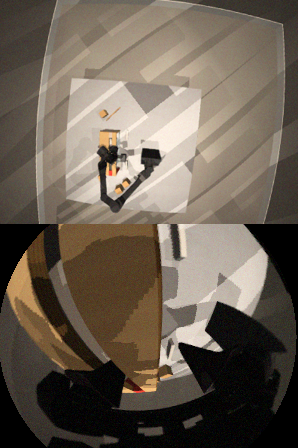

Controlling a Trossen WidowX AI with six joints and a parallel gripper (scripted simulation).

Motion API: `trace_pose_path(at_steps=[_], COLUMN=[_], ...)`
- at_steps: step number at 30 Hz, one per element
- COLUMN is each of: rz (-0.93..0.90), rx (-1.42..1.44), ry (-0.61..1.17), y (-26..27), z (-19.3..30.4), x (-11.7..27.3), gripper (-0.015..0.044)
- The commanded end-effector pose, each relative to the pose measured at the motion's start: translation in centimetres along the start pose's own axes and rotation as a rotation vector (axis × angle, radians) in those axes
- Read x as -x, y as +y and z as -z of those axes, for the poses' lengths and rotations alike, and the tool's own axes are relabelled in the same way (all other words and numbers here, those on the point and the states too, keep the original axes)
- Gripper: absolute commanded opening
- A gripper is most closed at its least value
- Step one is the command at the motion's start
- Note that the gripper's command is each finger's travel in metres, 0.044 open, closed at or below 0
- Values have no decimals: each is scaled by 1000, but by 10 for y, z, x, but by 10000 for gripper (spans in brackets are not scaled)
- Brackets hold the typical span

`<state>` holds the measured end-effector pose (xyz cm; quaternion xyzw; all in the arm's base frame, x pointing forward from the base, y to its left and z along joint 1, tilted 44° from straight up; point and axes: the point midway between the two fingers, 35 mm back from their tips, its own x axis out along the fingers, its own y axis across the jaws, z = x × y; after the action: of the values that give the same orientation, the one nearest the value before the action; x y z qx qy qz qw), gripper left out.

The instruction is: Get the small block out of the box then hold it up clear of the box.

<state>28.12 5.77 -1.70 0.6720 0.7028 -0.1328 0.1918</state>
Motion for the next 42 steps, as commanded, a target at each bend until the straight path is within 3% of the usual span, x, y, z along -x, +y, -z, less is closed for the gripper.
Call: trace_pose_path(at_steps=[1, 42], rz=[-4, -4], rx=[5, 5], ry=[1, 2], y=[1, 1], z=[6, 23], x=[-1, -7], gripper=[400, 400])
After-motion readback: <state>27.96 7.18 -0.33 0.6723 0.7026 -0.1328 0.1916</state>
